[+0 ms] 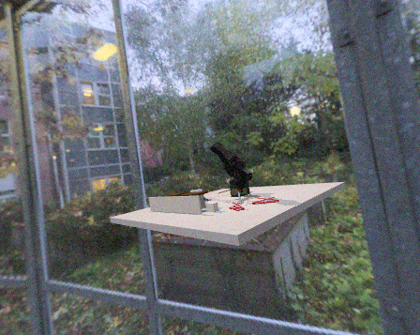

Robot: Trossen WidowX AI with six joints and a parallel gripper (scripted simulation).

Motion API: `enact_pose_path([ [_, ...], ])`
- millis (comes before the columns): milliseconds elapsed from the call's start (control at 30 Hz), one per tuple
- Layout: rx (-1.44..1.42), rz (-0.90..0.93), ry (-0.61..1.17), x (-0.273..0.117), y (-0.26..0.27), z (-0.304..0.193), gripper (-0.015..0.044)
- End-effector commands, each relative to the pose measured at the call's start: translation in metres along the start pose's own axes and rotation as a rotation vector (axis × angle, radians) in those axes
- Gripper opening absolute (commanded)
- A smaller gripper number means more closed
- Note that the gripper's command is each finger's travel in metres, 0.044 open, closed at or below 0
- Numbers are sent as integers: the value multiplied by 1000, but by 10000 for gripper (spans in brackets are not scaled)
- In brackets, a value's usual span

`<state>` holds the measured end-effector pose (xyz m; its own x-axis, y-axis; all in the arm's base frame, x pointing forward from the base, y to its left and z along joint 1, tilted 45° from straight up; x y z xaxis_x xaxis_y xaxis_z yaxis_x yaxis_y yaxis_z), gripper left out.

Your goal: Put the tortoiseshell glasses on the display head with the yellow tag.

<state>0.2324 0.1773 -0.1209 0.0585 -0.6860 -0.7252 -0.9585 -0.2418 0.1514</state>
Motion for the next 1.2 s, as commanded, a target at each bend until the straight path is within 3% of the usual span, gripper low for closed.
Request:
enact_pose_path([
  [0,-7,0,8,1,2,-2,0],
  [1167,-7,1,9,1,11,-20,0],
])
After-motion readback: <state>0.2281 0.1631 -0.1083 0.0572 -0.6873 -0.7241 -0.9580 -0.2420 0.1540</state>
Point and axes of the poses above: the point midway between the two fingers, 35 mm back from their tips, its own x axis out along the fingers, its own y axis across the jaws, z = x × y, the point moved 7 cm from there along -x, back along the fingers, and after that the axes turned 9 degrees about -x, right-handed, at the moved point
